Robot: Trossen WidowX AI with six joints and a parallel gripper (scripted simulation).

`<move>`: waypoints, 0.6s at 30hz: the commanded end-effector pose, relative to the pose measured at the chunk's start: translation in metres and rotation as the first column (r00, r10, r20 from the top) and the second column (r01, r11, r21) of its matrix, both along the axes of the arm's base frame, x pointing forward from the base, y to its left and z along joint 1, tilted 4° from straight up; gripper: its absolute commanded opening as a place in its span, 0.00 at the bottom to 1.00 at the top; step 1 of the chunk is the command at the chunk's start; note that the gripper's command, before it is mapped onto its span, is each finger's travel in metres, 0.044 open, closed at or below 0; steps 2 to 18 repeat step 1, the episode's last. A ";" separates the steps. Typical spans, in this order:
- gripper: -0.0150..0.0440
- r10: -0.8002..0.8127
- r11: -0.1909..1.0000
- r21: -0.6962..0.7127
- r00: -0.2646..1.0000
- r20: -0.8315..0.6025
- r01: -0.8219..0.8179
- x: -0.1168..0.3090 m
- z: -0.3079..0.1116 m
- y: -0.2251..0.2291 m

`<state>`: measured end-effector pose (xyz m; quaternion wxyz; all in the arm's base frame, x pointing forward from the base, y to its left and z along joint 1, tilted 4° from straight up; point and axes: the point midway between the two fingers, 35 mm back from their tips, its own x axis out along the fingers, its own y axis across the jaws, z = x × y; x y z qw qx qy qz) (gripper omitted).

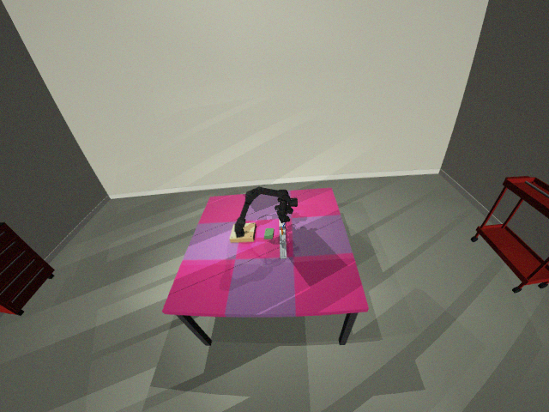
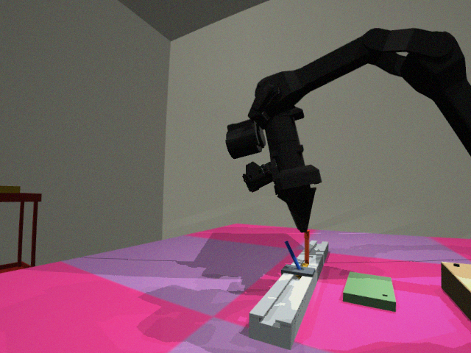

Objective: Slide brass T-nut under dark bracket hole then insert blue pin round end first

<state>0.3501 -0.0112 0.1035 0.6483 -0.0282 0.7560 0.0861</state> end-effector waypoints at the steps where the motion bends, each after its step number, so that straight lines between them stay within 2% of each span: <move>1: 0.53 0.005 1.000 -0.001 1.000 0.001 -0.005 0.000 0.001 0.000; 18: 0.53 0.005 1.000 -0.001 1.000 0.001 -0.005 0.000 0.001 0.000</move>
